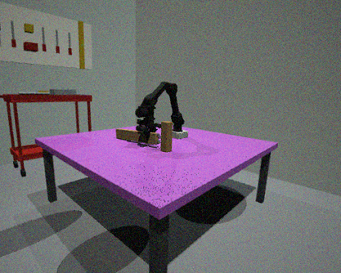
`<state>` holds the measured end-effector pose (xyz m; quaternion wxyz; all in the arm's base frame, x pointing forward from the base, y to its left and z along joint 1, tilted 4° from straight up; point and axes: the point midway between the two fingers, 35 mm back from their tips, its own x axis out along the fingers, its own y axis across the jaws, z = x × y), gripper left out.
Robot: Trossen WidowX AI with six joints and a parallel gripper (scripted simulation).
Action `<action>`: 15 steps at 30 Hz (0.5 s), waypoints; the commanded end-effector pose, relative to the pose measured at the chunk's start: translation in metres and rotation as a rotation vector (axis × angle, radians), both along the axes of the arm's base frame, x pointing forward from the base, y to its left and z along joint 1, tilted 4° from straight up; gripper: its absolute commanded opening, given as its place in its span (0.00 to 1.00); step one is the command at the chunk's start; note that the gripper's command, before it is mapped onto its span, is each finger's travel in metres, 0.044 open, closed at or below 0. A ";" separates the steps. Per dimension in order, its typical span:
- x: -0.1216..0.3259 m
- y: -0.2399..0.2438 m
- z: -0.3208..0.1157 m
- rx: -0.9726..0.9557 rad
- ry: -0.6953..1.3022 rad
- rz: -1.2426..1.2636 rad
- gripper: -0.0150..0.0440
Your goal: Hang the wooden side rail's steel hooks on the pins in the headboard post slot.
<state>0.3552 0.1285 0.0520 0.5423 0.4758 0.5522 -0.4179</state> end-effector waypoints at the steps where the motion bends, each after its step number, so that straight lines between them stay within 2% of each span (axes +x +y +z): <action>1: 0.001 0.001 0.002 0.003 -0.006 -0.003 0.25; 15: -0.001 0.003 0.001 0.003 -0.006 -0.003 0.25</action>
